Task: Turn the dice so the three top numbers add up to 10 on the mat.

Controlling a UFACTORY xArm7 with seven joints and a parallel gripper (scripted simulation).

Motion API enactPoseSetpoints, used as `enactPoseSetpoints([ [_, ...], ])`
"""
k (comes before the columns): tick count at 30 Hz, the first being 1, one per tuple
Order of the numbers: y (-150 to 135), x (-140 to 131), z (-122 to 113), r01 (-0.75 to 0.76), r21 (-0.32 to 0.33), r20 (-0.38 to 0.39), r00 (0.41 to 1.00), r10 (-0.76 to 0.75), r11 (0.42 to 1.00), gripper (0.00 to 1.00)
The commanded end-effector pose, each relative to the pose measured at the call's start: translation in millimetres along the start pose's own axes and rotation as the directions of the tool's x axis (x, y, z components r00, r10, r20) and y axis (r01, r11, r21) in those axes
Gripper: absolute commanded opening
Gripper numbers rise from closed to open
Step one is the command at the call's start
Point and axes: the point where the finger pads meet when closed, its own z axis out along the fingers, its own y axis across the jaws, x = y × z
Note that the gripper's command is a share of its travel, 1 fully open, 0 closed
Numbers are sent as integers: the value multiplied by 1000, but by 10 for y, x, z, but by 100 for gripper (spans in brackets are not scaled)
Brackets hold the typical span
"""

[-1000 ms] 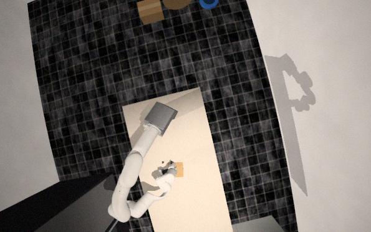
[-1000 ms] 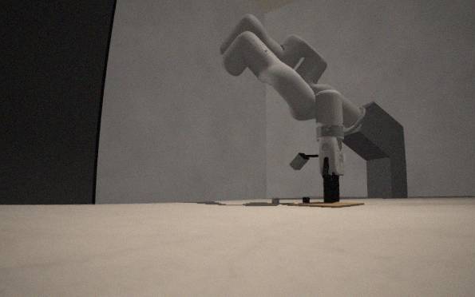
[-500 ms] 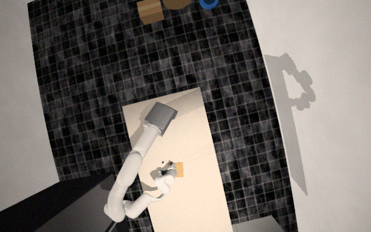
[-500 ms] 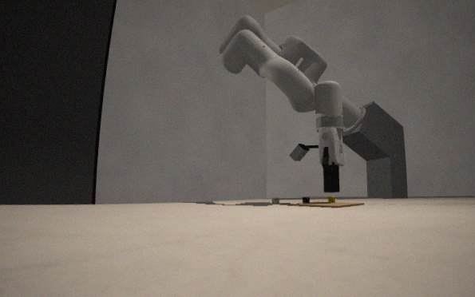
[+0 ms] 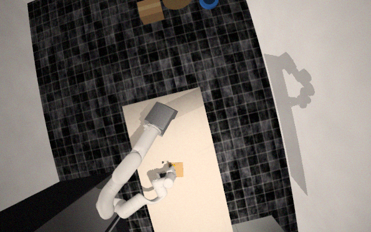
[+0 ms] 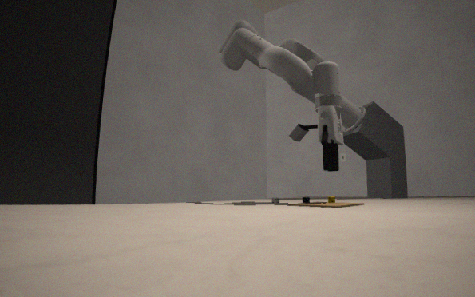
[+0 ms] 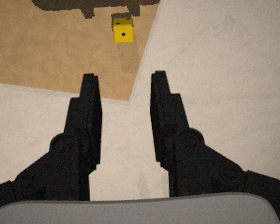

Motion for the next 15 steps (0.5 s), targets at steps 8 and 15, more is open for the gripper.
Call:
enactPoseSetpoints([
  [8, -7, -5, -55, 1, 1, 1, 1000, -1, 1000, 100],
  [15, -7, -5, -55, 1, 1, 1, 1000, -1, 1000, 100],
])
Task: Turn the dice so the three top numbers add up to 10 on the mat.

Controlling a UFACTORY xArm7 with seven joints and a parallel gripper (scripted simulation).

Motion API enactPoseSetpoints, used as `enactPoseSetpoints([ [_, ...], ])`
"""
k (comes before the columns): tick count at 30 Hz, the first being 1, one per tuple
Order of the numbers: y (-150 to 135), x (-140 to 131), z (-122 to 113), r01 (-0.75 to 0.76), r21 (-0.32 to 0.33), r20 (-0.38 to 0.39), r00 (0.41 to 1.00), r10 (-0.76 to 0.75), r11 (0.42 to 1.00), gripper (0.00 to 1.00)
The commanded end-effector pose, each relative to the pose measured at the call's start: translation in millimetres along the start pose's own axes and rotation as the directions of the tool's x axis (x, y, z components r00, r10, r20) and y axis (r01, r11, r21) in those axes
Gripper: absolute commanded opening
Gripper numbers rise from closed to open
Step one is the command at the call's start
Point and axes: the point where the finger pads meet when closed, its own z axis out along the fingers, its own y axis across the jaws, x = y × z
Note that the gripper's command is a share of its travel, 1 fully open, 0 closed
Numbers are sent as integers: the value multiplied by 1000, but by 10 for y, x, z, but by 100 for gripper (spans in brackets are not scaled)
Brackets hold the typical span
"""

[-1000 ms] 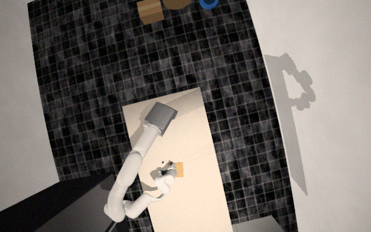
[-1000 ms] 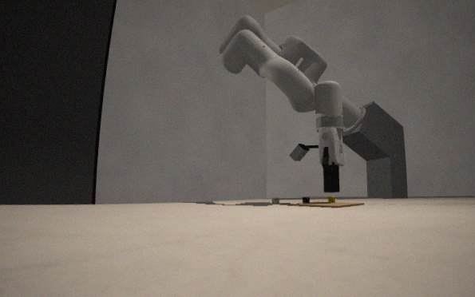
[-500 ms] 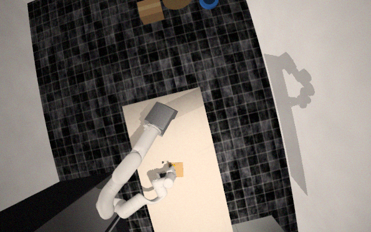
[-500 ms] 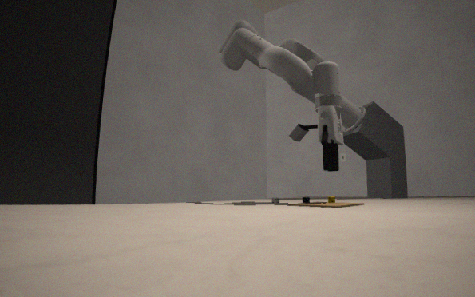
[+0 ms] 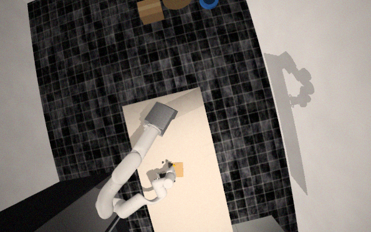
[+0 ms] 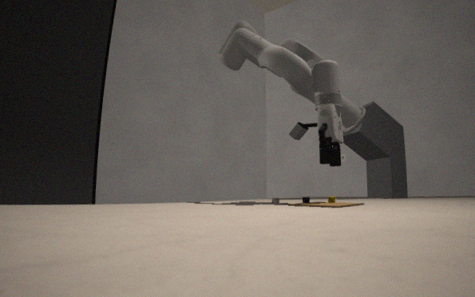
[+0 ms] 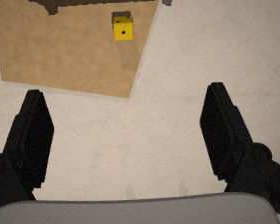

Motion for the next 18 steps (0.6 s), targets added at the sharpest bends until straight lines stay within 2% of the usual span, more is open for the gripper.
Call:
enactPoseSetpoints([
  [1, -6, -9, -8, 1, 2, 2, 1000, -1, 1000, 100],
  [14, -13, 6, -4, 18, 1, 2, 1000, -18, 1000, 100],
  [18, -40, 65, 13, 90, -1, 4, 996, -90, 996, 100],
])
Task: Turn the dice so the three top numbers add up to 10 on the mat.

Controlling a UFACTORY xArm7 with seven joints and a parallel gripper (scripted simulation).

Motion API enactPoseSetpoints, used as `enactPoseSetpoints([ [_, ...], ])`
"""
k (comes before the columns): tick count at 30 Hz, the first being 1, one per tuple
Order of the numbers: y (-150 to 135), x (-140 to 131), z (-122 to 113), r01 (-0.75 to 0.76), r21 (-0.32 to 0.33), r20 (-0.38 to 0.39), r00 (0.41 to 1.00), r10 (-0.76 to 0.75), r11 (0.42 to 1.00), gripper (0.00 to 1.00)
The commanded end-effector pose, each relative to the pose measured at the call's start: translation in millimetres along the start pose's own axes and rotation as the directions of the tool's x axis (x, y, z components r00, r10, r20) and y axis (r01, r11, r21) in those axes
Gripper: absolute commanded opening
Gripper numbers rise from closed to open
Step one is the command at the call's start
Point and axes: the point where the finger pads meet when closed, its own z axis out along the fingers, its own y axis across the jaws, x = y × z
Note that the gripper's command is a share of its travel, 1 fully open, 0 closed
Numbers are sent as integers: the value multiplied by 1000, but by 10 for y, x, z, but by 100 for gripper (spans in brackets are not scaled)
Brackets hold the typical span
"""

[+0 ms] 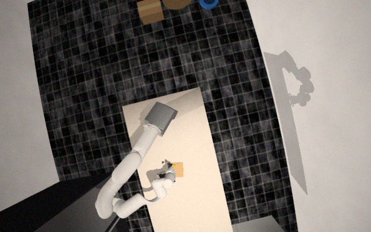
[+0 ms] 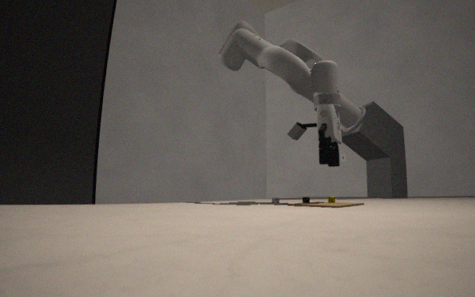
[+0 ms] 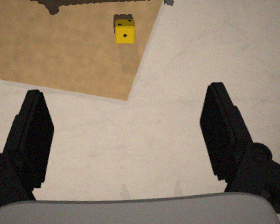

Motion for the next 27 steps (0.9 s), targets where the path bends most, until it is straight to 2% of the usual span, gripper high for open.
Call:
enactPoseSetpoints([
  [1, -36, 64, 13, 82, -2, 4, 997, -82, 997, 100],
  [6, -98, 232, 55, 271, -6, 9, 963, -271, 963, 100],
  [9, -118, 292, 68, 333, -6, 11, 943, -333, 943, 100],
  [11, -145, 377, 87, 419, -6, 13, 908, -419, 908, 100],
  [14, -151, 397, 91, 438, -6, 13, 899, -438, 899, 100],
  [16, -182, 510, 112, 542, -5, 16, 840, -542, 841, 100],
  [19, -199, 574, 124, 596, -4, 17, 803, -596, 803, 100],
  [27, -254, 830, 162, 780, 1, 17, 626, -780, 626, 100],
])
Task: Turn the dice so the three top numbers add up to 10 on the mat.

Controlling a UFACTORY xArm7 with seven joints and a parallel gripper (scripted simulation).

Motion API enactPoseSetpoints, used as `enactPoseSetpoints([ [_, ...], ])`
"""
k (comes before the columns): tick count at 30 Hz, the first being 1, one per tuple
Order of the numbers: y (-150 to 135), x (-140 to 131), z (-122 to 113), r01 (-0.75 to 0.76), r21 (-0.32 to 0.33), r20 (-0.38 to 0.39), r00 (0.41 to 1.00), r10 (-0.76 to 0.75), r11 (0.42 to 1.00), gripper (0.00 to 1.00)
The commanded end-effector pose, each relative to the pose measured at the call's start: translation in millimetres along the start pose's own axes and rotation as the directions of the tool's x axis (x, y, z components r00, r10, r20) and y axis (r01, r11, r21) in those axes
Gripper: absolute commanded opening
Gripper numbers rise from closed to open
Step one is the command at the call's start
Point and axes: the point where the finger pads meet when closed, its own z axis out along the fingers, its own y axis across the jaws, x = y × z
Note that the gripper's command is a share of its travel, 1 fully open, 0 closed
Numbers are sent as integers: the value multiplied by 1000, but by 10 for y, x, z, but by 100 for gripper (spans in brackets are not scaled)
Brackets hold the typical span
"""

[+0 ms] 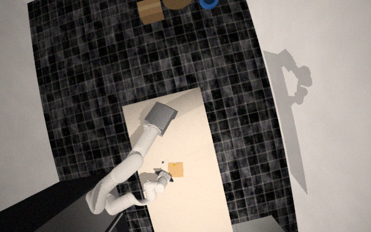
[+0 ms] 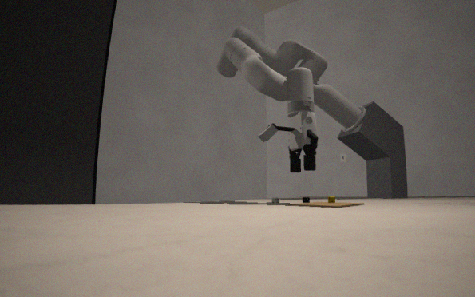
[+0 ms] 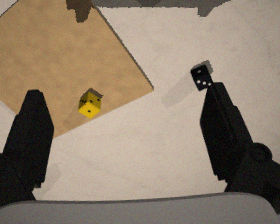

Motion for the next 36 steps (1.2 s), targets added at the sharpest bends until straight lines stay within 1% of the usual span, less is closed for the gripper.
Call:
enactPoseSetpoints([
  [1, 80, 139, 13, 172, 2, 21, 985, -172, 985, 100],
  [4, 89, 152, 15, 186, 2, 20, 982, -186, 982, 100],
  [6, 161, 254, 28, 302, 5, 18, 953, -302, 953, 100],
  [10, 230, 347, 39, 403, 6, 15, 915, -403, 915, 100],
  [11, 261, 387, 42, 446, 7, 13, 895, -446, 895, 100],
  [12, 263, 389, 43, 448, 7, 13, 894, -448, 894, 100],
  [15, 347, 493, 51, 554, 7, 8, 832, -555, 832, 100],
  [16, 348, 495, 51, 556, 6, 8, 831, -556, 831, 100],
  [18, 392, 547, 54, 607, 6, 5, 795, -607, 795, 100],
  [20, 392, 547, 54, 607, 6, 5, 795, -607, 795, 100],
  [24, 444, 607, 56, 662, 4, 2, 749, -662, 749, 100],
  [29, 457, 622, 57, 676, 4, 1, 737, -676, 737, 100],
  [30, 457, 622, 57, 676, 4, 1, 737, -676, 737, 31],
  [36, 457, 622, 57, 676, 4, 1, 737, -676, 737, 31],
])
